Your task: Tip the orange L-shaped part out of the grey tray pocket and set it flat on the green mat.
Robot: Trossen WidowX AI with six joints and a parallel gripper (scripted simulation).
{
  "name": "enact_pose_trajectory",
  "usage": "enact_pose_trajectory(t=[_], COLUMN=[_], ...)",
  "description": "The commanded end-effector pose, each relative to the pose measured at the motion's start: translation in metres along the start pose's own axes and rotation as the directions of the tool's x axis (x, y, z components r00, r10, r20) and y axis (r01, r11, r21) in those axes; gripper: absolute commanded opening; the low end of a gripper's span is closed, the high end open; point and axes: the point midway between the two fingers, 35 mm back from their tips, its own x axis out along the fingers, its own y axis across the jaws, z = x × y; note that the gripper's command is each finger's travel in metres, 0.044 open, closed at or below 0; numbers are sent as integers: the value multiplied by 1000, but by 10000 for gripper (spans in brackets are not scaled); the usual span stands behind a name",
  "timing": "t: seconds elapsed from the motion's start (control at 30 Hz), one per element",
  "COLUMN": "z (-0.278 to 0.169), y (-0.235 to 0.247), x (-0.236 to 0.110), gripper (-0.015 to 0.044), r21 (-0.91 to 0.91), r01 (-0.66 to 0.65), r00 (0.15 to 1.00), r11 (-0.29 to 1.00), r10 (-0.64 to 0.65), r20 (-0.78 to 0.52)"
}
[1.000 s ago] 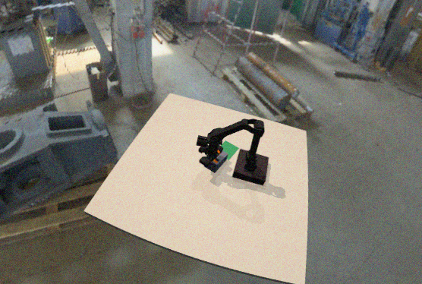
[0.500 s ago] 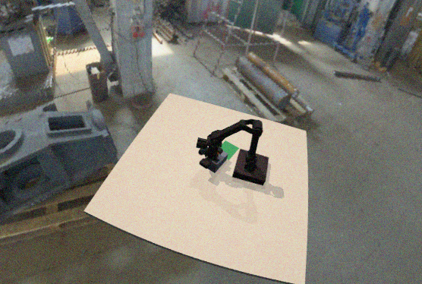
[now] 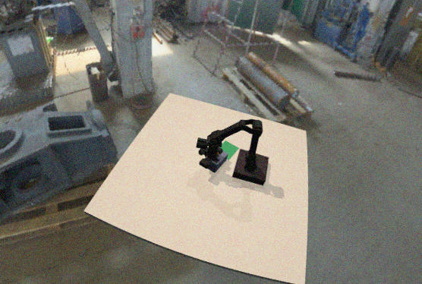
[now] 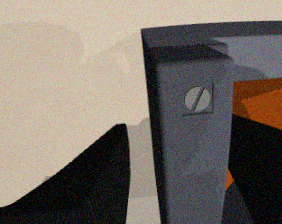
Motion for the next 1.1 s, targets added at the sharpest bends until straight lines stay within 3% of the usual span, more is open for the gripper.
enact_pose_trajectory(t=[0.0,0.5,0.8,1.07], z=[0,-2,-1,-1], y=[0,11,0,-1], x=[0,-15,-105,-107], gripper=[180,180,180,180], r21=[0,3,3,3], r01=[0,5,6,6], r00=[1000,1000,1000,1000], r11=[1000,1000,1000,1000], r10=[0,-5,-5,-6], r20=[0,-10,-10,-10])
